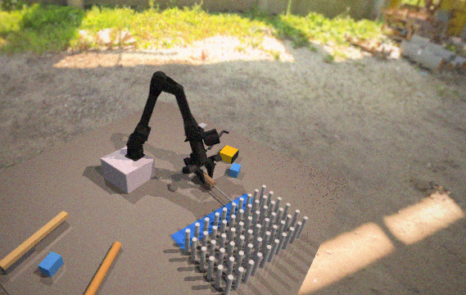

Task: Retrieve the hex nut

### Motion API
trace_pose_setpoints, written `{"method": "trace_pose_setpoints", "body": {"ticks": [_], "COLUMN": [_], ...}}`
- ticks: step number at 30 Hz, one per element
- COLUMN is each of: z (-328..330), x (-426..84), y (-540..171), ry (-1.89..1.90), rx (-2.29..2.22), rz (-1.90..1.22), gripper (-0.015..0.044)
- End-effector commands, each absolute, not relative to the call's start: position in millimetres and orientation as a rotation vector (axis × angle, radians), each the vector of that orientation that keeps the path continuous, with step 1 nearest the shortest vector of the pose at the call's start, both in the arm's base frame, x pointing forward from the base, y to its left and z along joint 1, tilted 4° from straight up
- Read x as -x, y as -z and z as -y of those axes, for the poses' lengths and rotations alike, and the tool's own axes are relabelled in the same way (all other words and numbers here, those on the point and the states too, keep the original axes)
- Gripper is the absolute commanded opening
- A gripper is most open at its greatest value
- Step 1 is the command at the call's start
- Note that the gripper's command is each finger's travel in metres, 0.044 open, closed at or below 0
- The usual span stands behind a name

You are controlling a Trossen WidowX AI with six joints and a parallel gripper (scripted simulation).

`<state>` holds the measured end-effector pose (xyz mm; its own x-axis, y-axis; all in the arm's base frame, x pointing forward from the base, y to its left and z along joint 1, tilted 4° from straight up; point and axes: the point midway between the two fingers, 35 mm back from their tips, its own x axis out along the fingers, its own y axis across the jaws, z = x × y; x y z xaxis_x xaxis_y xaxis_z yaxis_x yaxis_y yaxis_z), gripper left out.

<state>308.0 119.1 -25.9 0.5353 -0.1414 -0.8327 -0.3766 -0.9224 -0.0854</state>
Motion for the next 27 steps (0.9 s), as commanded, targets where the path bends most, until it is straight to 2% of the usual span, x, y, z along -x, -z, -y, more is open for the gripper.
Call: {"method": "trace_pose_setpoints", "body": {"ticks": [1,10,27], "z": [-122.0,-131.7,-129.3], "x": [-305.8,-269.4,-279.9], "y": [20.3,13.8,-80.0], "ry": [-1.321,-1.324,-1.321], "rx": [2.524,2.519,2.521], "rz": [-0.426,-0.430,-0.426], "gripper": [0.0000,0.0000,0.0000]}}
